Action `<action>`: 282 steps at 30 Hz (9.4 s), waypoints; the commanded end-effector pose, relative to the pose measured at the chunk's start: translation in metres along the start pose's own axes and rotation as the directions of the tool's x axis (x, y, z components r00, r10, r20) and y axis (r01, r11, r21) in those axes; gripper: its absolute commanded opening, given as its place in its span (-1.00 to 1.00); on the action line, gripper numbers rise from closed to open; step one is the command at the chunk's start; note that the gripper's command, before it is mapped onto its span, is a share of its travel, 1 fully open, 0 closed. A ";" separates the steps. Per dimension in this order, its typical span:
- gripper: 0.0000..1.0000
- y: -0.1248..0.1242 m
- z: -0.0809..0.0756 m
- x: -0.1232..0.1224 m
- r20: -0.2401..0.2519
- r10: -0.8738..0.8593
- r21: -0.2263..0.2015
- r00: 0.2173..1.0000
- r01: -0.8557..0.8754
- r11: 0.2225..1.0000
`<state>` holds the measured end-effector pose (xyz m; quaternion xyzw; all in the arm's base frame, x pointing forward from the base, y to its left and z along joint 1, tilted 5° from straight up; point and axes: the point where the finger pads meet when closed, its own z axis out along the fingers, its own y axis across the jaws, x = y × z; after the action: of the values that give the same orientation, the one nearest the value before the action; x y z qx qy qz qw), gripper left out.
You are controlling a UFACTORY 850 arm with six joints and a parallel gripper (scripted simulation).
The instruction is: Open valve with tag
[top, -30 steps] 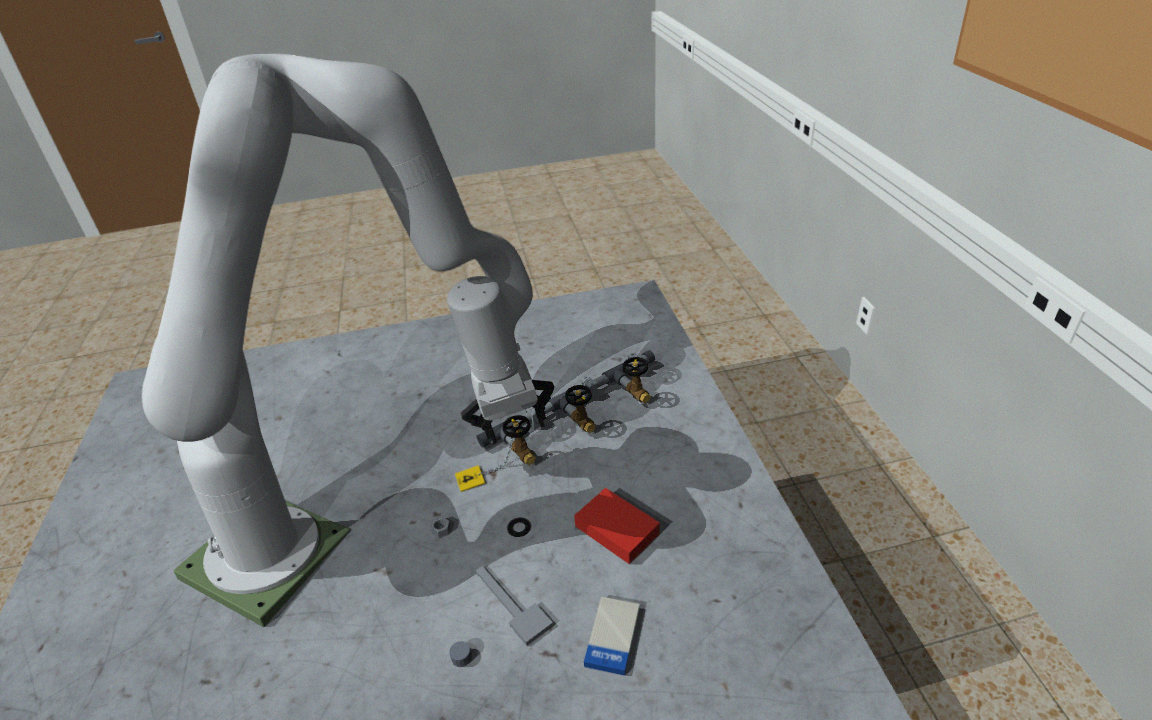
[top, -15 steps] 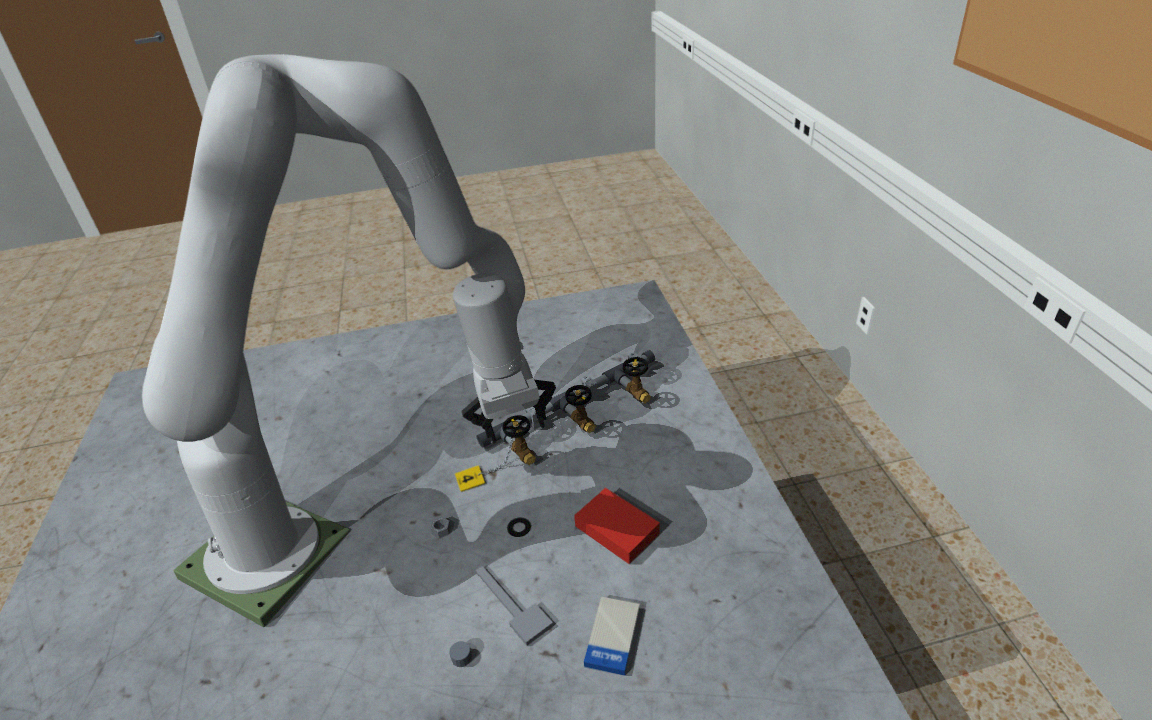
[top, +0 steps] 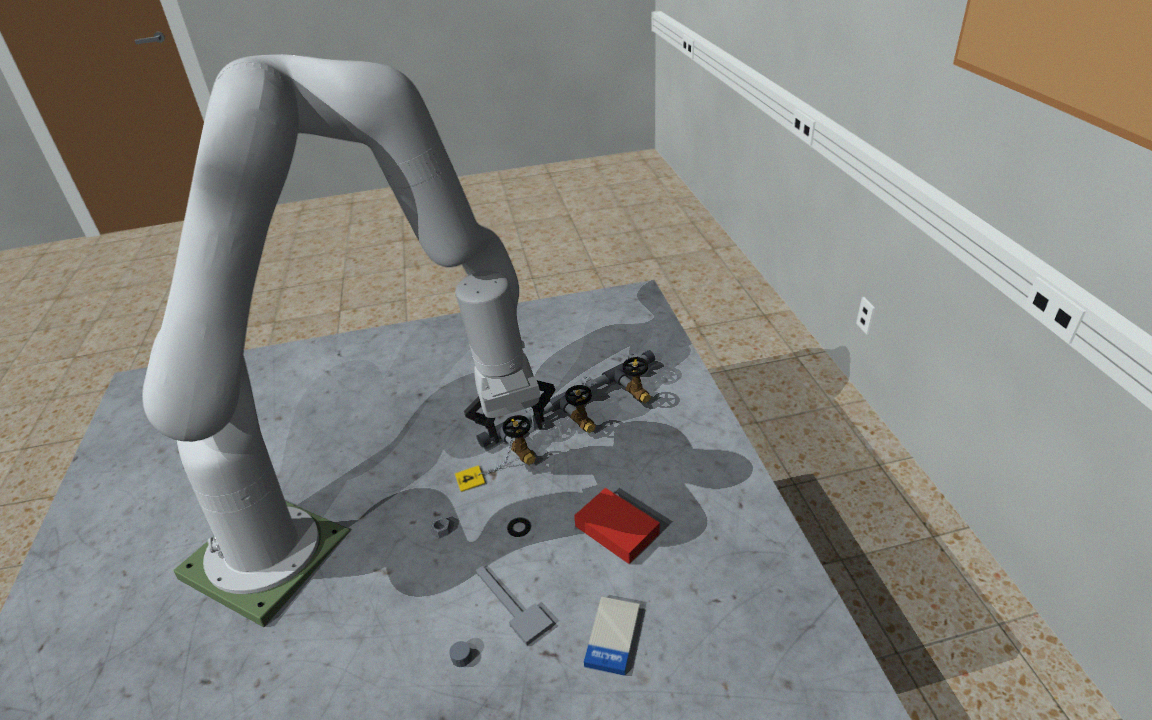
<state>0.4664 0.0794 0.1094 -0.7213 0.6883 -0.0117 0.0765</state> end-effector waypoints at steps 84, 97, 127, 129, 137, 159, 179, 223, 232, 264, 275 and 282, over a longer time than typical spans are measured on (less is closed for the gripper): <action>-1.00 -0.001 -0.001 0.000 -0.003 -0.930 -0.063 -0.368 0.928 -0.367; -1.00 -0.001 -0.001 0.000 0.017 -0.663 -0.071 -0.748 0.661 -0.747; -1.00 -0.001 -0.001 0.000 0.004 -0.174 0.000 -0.985 0.174 -0.985; -1.00 -0.001 -0.001 0.000 0.004 -0.174 0.000 -0.985 0.174 -0.985; -1.00 -0.001 -0.001 0.000 0.004 -0.174 0.000 -0.985 0.174 -0.985; -1.00 -0.001 -0.001 0.000 0.004 -0.174 0.000 -0.985 0.174 -0.985; -1.00 -0.001 -0.001 0.000 0.004 -0.174 0.000 -0.985 0.174 -0.985; 1.00 -0.001 -0.001 0.000 0.004 -0.180 0.000 -0.984 0.180 -0.984; 1.00 -0.001 -0.001 0.000 0.004 -0.303 -0.001 -0.953 0.303 -0.953; 1.00 -0.001 -0.001 0.000 -0.035 -0.997 0.029 0.064 0.998 0.063; 1.00 -0.001 -0.001 0.000 -0.035 -0.868 0.053 0.495 0.869 0.493; 1.00 -0.001 -0.001 0.000 -0.027 -0.682 0.065 0.731 0.682 0.728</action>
<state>0.4663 0.0792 0.1094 -0.9564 0.2636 -0.0795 0.0972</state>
